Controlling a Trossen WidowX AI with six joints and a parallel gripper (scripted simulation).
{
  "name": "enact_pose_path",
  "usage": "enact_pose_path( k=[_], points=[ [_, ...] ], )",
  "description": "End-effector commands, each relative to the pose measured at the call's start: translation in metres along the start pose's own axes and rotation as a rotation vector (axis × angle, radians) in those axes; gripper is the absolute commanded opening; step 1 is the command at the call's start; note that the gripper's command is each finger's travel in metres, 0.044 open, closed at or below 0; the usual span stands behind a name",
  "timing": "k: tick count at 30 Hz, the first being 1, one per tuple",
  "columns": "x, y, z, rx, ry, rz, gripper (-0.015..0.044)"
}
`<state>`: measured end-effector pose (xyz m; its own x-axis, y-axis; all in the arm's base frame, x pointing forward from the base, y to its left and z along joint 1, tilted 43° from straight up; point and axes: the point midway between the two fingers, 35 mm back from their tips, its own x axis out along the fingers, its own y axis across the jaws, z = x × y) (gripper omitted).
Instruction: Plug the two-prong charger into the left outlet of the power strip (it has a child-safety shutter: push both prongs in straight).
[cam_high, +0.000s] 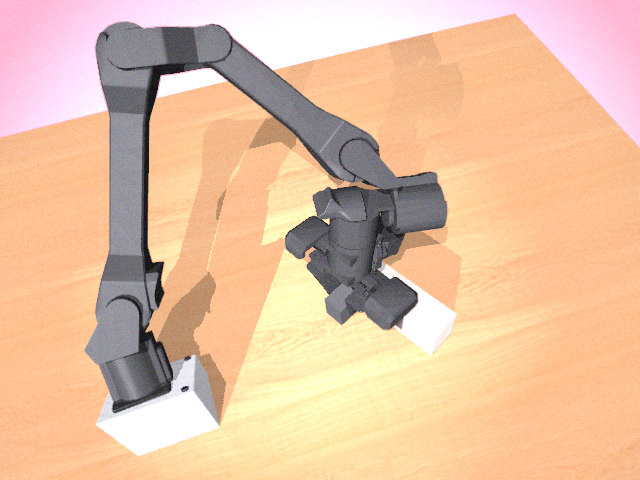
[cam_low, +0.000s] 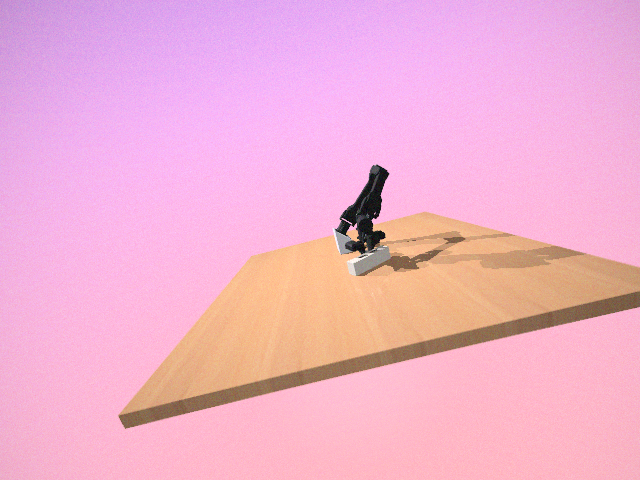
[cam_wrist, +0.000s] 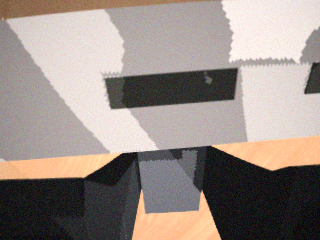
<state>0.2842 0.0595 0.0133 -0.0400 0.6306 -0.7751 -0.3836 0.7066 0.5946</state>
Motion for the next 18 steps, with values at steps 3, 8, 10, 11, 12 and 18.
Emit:
enact_pose_path(
  k=[3, 8, 10, 11, 12, 18],
  points=[
    [-0.0057, 0.0007, 0.0151, -0.032, -0.048, 0.005, 0.0],
    [-0.0057, 0.0007, 0.0145, -0.032, -0.048, 0.005, 0.0],
    [-0.0057, 0.0007, 0.0142, -0.032, -0.048, 0.005, 0.0],
    [-0.0057, 0.0007, 0.0141, -0.032, -0.048, 0.005, 0.0],
    [-0.0057, 0.0007, 0.0139, -0.032, -0.048, 0.005, 0.0],
    [-0.0056, 0.0007, 0.0132, -0.032, -0.048, 0.005, 0.0]
  ],
)
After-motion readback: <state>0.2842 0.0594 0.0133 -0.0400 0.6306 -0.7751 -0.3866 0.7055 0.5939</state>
